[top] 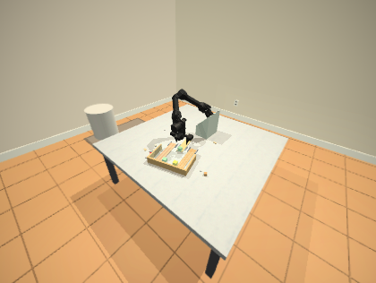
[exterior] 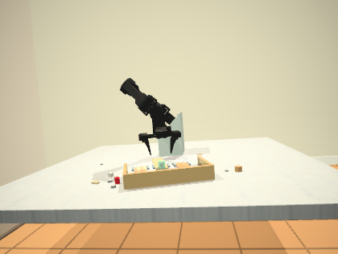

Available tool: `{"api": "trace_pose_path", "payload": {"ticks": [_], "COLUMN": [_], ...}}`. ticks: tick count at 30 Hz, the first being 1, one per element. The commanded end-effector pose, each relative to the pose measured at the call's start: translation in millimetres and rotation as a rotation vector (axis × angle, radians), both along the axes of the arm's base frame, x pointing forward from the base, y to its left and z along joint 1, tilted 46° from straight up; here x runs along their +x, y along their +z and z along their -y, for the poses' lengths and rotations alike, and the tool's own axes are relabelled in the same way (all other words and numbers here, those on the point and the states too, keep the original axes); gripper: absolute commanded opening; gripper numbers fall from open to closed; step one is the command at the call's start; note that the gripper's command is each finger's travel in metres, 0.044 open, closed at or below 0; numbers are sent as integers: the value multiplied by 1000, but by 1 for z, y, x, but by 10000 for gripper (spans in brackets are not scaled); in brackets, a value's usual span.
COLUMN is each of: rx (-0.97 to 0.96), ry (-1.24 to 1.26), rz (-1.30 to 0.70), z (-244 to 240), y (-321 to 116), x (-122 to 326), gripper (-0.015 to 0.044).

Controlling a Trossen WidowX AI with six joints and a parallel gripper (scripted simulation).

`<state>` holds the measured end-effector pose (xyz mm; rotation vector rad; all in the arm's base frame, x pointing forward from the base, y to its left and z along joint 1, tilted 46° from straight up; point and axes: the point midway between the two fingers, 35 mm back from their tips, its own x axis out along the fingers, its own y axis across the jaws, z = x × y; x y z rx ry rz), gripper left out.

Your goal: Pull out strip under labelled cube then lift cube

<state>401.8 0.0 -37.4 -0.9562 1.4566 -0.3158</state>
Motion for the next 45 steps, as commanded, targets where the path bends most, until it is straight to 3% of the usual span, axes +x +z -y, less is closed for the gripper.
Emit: {"api": "trace_pose_path", "payload": {"ticks": [1,6,14,45], "rx": [3,3,3,0], "ry": [-2,-2,-2,-2], "rz": [8,9,8,8], "z": [-7,-10,-3,29], "y": [0,1,-7,-37], "x": [15,22,24,30], "gripper": [440,440,250,250]}}
